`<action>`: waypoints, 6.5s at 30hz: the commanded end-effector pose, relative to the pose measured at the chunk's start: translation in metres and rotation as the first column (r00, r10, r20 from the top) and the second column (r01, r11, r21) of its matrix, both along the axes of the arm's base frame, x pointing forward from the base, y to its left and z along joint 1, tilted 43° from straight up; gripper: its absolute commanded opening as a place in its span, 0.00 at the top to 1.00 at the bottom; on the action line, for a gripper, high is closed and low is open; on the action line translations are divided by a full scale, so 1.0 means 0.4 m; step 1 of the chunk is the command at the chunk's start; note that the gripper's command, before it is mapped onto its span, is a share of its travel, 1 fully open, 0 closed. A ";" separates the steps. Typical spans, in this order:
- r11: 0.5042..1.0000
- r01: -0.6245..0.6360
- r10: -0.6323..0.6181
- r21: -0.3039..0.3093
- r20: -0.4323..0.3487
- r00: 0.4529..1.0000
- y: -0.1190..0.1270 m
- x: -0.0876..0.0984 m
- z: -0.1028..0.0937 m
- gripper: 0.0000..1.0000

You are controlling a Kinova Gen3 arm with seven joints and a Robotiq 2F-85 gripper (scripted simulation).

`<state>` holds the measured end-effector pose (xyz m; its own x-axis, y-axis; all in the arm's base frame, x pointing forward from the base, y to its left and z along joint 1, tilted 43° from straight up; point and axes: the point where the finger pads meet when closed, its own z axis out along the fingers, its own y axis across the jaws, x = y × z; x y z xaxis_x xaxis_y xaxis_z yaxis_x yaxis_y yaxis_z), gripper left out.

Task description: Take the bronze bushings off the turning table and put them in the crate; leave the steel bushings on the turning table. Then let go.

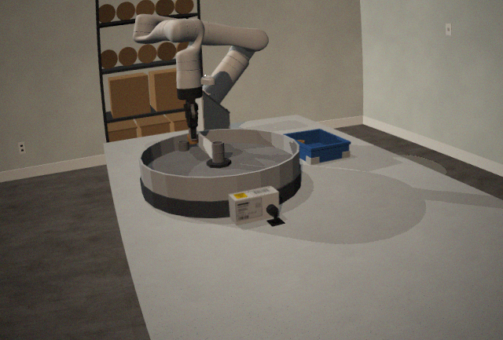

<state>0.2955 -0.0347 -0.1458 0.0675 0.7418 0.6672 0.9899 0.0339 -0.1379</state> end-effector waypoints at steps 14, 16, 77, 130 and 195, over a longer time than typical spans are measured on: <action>1.000 0.001 -0.001 -0.002 0.001 1.000 -0.013 0.003 0.013 1.00; 1.000 0.001 -0.001 -0.002 0.001 1.000 -0.016 0.004 0.015 1.00; 1.000 0.002 -0.002 -0.002 0.001 1.000 -0.085 0.017 0.092 1.00; 1.000 0.003 -0.003 -0.002 0.001 1.000 0.098 0.066 0.321 1.00; 1.000 0.010 -0.010 0.000 0.000 1.000 0.529 0.155 0.704 1.00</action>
